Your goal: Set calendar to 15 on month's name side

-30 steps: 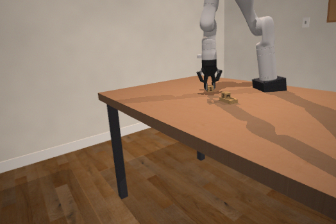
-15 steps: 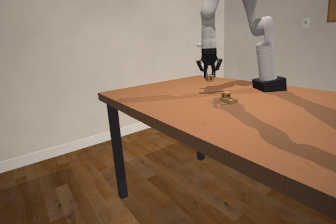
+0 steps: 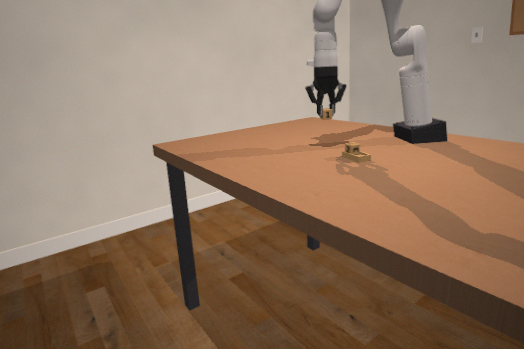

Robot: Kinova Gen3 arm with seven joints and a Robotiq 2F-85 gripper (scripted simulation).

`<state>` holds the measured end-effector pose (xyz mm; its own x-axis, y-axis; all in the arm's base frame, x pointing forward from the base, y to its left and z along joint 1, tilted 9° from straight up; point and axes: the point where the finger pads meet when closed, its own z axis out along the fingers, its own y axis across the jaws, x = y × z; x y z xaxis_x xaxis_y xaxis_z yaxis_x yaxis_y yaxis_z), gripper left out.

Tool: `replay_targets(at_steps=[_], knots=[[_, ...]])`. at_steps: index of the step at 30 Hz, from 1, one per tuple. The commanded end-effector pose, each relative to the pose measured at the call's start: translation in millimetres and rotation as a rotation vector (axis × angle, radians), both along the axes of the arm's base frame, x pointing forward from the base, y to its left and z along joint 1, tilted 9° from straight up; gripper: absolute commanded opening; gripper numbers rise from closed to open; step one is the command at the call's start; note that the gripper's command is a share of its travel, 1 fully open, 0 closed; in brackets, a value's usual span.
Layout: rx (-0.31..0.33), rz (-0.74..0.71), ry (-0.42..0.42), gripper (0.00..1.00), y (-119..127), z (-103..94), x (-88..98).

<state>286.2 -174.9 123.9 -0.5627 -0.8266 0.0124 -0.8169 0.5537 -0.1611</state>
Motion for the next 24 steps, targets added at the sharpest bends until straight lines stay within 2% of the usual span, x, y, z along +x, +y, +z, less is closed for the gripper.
replay_targets(at_steps=[1, 14, 19, 24], knots=[[0.000, 0.003, -0.004, 0.28, 0.8, 1.2, 1.3], [-0.003, 0.030, -0.001, 0.28, 1.5, 1.0, 1.5], [-0.012, 0.104, 0.009, 0.28, 3.6, 0.6, 2.1], [-0.027, 0.238, 0.025, 0.28, 7.3, -0.1, 3.1]])
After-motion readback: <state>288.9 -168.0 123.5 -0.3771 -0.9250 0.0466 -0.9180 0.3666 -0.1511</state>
